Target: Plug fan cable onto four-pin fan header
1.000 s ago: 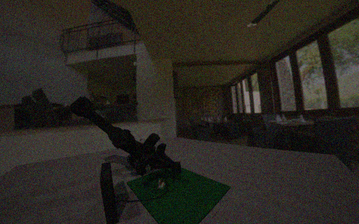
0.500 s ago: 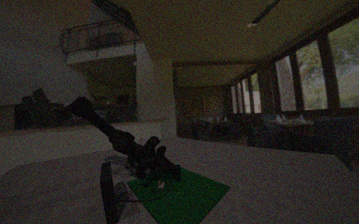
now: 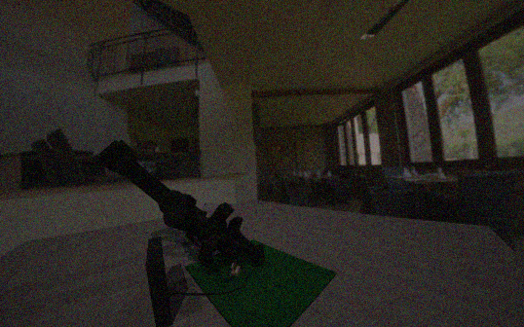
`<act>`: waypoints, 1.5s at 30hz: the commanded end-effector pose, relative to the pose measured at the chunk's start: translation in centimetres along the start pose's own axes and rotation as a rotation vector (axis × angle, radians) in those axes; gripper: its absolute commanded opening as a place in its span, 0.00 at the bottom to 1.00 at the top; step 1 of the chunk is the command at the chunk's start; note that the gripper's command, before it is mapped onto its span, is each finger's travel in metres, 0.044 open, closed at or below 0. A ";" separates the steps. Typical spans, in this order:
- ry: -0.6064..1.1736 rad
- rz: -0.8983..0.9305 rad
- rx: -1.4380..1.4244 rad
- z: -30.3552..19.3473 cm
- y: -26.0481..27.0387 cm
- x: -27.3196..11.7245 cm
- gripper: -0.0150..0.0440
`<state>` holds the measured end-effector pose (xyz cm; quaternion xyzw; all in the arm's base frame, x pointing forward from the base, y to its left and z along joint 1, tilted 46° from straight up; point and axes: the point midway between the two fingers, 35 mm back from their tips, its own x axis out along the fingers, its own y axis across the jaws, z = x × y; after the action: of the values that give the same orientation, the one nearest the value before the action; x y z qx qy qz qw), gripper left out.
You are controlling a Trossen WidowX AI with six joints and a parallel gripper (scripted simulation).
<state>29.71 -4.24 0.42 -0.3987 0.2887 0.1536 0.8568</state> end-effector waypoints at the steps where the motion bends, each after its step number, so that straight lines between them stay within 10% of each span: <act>1: 0.002 0.008 -0.001 -0.4 0.2 0.2 0.25; 45: 0.002 0.002 -0.001 -1.7 -0.1 0.6 0.25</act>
<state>29.53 -5.58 -0.79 -0.3992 0.2892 0.1547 0.8562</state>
